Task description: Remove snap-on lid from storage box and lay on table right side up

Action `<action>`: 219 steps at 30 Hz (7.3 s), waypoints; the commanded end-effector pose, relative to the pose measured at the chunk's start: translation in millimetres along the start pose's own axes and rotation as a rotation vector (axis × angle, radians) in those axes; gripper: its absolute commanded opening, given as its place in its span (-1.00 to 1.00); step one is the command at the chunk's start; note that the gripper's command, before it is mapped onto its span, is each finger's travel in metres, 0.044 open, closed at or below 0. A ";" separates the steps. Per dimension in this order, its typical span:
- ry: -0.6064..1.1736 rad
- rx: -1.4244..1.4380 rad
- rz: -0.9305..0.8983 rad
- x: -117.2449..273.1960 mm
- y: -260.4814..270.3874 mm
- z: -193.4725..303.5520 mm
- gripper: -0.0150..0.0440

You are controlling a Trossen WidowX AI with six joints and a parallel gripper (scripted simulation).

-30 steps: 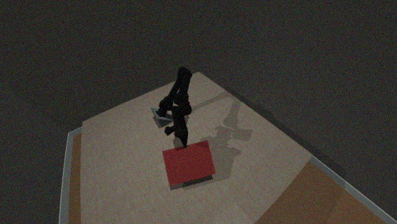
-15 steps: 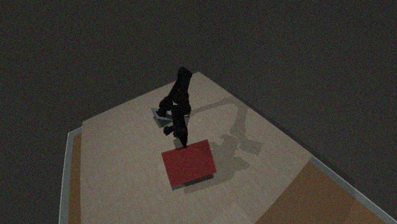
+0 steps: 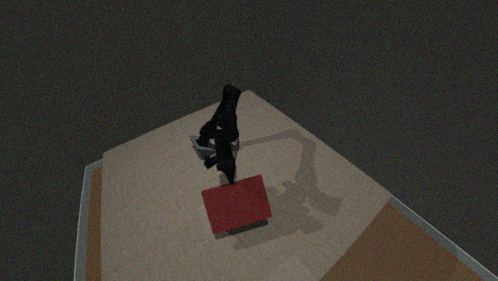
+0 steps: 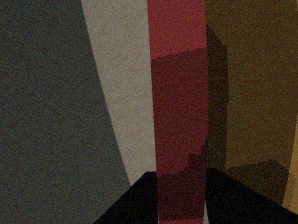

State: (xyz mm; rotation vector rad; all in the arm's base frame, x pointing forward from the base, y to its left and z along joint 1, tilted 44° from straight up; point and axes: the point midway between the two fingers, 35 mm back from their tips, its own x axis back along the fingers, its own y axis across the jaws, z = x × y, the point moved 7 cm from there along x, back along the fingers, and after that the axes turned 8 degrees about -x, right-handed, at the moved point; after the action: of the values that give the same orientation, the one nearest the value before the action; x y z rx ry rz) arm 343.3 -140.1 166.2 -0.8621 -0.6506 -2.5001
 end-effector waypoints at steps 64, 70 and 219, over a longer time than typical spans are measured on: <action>0.001 0.009 -0.012 27.8 30.1 -70.2 -0.49; 0.000 0.010 -0.012 28.9 31.0 -82.1 -0.49; -0.012 0.020 -0.017 34.3 25.7 -313.6 -0.49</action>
State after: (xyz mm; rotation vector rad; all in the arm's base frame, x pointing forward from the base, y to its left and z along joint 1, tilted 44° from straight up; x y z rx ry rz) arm 187.5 -340.9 -22.4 -0.8771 -0.6862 -2.4913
